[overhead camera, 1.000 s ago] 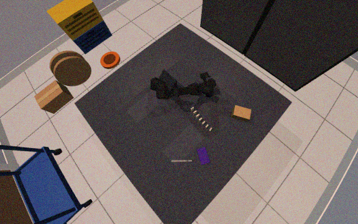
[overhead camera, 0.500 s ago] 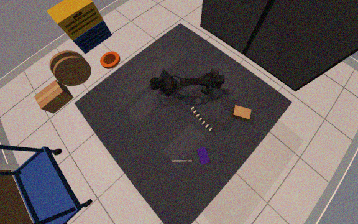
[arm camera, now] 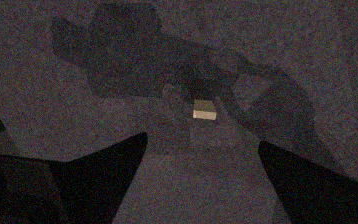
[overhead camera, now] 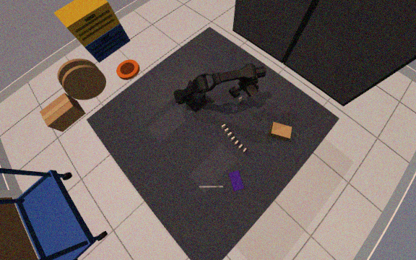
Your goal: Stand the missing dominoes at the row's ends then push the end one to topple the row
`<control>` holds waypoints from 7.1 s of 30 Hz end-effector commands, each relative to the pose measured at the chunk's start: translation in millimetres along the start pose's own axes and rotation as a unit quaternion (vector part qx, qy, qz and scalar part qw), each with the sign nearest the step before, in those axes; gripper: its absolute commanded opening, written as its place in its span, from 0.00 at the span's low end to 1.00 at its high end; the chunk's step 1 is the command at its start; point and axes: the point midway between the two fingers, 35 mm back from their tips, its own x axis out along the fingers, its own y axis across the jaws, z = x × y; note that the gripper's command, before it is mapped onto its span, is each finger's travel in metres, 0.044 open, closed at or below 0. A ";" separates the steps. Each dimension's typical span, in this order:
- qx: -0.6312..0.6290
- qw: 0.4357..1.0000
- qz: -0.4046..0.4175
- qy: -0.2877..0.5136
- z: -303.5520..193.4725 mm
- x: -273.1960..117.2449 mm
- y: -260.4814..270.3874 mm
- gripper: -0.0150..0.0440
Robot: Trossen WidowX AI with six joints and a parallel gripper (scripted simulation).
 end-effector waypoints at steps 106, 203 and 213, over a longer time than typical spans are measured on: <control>0.015 1.000 -0.018 -0.007 67.6 12.5 -213.9 0.44; -0.696 0.717 -0.019 0.011 22.5 0.0 -216.2 0.25; -0.696 0.717 -0.019 0.011 22.5 0.0 -216.2 0.25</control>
